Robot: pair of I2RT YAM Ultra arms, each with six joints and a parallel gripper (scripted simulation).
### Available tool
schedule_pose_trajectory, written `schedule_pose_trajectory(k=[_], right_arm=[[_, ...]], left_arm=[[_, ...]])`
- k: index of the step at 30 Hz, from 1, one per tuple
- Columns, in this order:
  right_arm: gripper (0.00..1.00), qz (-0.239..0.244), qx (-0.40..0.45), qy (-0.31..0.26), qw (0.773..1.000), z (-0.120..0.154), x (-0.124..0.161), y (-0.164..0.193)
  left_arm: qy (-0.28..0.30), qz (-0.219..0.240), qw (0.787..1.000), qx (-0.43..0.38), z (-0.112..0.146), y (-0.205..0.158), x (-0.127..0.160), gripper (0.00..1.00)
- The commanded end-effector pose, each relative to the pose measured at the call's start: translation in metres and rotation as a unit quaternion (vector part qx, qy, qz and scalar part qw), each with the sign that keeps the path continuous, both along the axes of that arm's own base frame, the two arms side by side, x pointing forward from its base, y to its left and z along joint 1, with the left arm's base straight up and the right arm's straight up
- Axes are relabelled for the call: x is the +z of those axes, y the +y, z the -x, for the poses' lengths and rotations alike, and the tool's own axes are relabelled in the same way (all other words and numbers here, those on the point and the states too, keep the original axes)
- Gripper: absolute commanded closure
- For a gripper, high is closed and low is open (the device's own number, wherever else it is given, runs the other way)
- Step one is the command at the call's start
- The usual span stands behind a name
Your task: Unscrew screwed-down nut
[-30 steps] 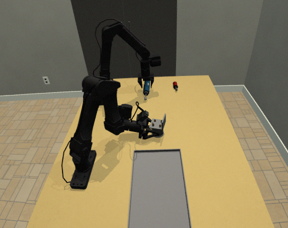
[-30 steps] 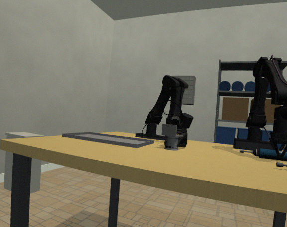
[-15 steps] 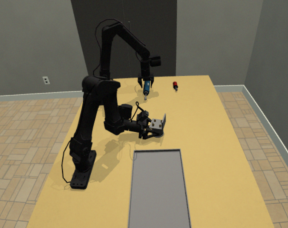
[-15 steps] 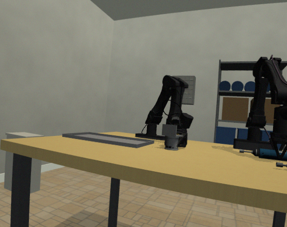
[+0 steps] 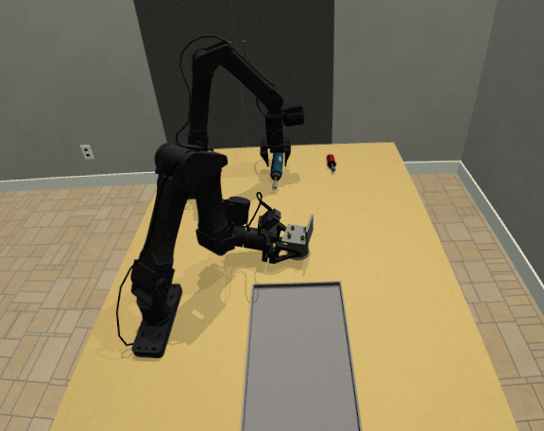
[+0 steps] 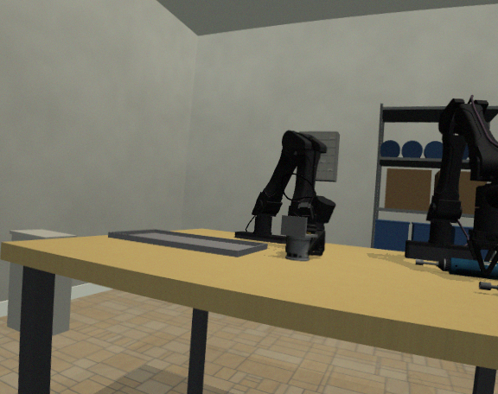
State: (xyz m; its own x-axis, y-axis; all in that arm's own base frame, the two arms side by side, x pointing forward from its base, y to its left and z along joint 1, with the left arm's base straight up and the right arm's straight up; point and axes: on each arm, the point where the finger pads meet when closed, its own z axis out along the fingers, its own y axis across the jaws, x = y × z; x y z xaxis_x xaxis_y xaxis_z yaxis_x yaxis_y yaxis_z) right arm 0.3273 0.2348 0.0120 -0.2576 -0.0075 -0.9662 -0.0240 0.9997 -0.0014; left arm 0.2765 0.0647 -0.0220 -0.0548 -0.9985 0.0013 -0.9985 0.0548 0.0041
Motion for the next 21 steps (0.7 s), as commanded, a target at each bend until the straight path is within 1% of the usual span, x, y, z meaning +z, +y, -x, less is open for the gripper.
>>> schedule_pose_trajectory(k=[1, 18, 21], right_arm=[[0.41, 0.001, 0.002, 0.005, 1.0, -0.0023, -0.0029, 0.0024], [0.41, 0.001, 0.002, 0.005, 1.0, -0.0023, -0.0029, 0.0024], [0.41, 0.001, 0.002, 0.005, 1.0, -0.0023, -0.0029, 0.0024]], left_arm=[[-0.006, -0.009, 1.0, 0.001, -0.0099, 0.0082, 0.0058, 0.35], [-0.007, -0.009, 1.0, 0.0, -0.0108, 0.0077, 0.0061, 0.35], [-0.018, -0.011, 1.0, 0.0, -0.0144, 0.0081, 0.0111, 0.35]])
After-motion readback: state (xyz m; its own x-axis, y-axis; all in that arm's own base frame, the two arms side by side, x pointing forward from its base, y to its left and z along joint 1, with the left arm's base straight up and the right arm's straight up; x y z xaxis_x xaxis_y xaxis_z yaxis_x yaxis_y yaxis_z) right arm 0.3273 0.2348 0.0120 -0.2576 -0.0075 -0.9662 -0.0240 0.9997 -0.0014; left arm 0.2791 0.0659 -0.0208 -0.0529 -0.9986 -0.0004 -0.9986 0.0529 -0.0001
